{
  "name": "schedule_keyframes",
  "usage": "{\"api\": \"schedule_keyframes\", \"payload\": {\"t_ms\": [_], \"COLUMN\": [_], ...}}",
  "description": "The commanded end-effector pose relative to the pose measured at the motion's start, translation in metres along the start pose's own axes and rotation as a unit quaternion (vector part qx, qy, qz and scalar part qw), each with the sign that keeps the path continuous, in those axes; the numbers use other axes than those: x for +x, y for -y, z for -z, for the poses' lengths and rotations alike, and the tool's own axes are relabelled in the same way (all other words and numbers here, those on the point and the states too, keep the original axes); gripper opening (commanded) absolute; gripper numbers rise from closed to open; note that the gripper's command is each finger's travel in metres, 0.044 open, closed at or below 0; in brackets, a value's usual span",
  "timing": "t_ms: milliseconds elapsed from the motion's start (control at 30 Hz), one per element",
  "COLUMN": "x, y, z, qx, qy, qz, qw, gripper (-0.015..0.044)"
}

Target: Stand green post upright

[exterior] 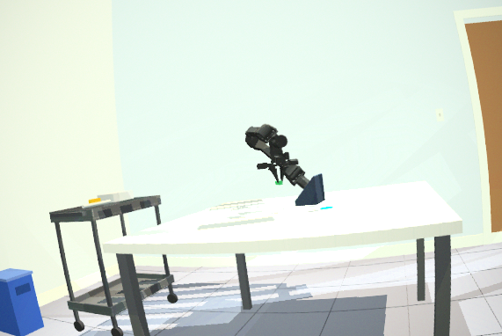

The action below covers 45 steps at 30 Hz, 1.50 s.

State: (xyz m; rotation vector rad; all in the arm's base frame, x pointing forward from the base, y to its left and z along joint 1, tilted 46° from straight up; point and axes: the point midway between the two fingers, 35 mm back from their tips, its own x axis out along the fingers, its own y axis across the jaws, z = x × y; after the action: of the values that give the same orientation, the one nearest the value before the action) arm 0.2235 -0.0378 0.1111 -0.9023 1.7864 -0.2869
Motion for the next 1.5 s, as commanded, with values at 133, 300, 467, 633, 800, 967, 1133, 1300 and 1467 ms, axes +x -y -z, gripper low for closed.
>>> {"api": "schedule_keyframes", "payload": {"t_ms": [133,300,467,633,800,967,1133,1300,1467], "x": [-0.007,-0.009,-0.012,-0.014,-0.016,-0.017,-0.019,-0.019,-0.019], "y": [-0.012,-0.021,-0.031,-0.041,-0.052,-0.064,-0.077,-0.090,-0.104], "z": [-0.021,-0.033,-0.044,-0.056,-0.066,-0.077,-0.086,-0.096,-0.104], "qx": [-0.036,-0.059,-0.082,-0.105,-0.127,-0.150,-0.172,-0.194,-0.216], "qy": [0.007,0.008,0.009,0.010,0.010,0.010,0.011,0.010,0.010], "qz": [-0.004,-0.005,-0.006,-0.006,-0.006,-0.006,-0.006,-0.006,-0.005], "qw": [0.999,0.998,0.997,0.994,0.992,0.989,0.985,0.981,0.976], "gripper": [0.0022,0.0022,0.0022,0.0022,0.0022,0.0022,0.0022,0.0022,0.0022]}}
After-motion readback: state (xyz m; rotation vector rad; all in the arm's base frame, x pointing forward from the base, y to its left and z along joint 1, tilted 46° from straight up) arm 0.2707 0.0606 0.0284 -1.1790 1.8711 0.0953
